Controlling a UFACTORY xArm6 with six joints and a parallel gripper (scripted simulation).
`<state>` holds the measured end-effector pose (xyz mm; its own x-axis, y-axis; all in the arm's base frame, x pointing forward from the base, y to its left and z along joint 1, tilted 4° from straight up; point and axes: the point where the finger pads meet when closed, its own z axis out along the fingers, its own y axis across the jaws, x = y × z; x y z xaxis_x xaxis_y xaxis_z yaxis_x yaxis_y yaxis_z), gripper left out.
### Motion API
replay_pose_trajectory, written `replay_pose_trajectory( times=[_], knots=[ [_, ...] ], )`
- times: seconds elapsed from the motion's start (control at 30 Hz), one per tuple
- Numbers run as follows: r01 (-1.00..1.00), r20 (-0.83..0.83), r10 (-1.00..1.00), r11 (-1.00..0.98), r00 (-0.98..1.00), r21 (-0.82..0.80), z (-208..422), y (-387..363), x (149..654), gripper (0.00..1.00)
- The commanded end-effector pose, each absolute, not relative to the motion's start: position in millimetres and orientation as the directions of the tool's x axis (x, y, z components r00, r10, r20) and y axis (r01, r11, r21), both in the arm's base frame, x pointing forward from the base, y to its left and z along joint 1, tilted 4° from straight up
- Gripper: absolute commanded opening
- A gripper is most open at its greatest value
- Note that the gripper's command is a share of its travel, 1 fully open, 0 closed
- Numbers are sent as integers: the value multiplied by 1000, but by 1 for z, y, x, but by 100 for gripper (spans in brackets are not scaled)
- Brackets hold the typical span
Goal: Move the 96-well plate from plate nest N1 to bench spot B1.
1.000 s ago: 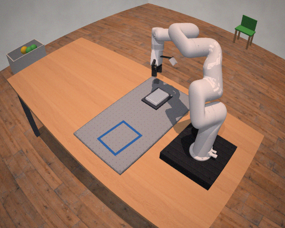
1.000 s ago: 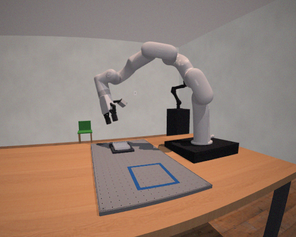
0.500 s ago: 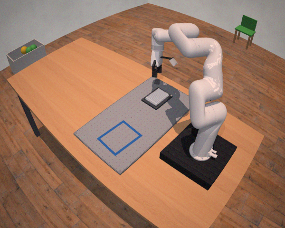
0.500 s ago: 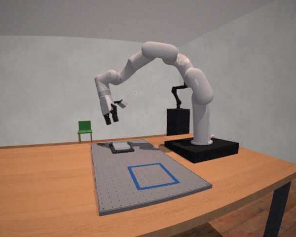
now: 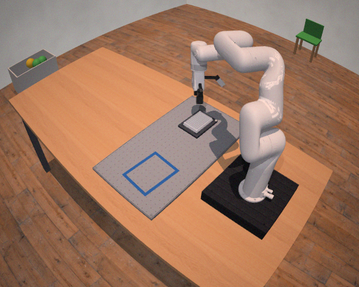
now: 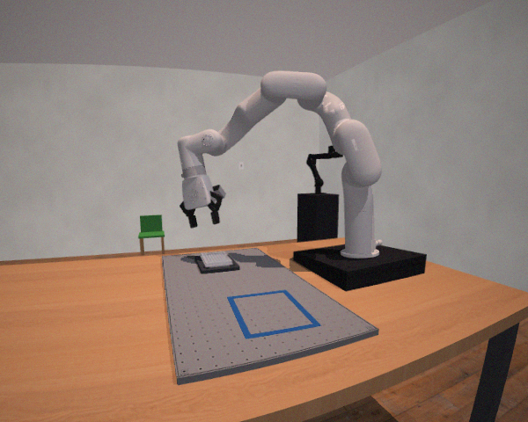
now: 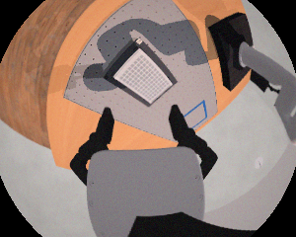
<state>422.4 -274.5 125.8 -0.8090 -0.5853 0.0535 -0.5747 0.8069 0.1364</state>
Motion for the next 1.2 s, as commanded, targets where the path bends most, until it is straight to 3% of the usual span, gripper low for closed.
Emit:
replay_pose_trajectory(
  times=[0.0, 0.4, 0.73, 1.17],
  knots=[
    [-669, 34, -674, 737, -738, 97, 122, -272, 420, 100],
    [-903, 45, -903, 429, -428, 16, 106, -257, 407, 100],
    [-983, 76, -980, 182, -184, -25, 99, -247, 400, 100],
    [-983, 76, -980, 182, -184, -25, 99, -247, 400, 100]
  ],
)
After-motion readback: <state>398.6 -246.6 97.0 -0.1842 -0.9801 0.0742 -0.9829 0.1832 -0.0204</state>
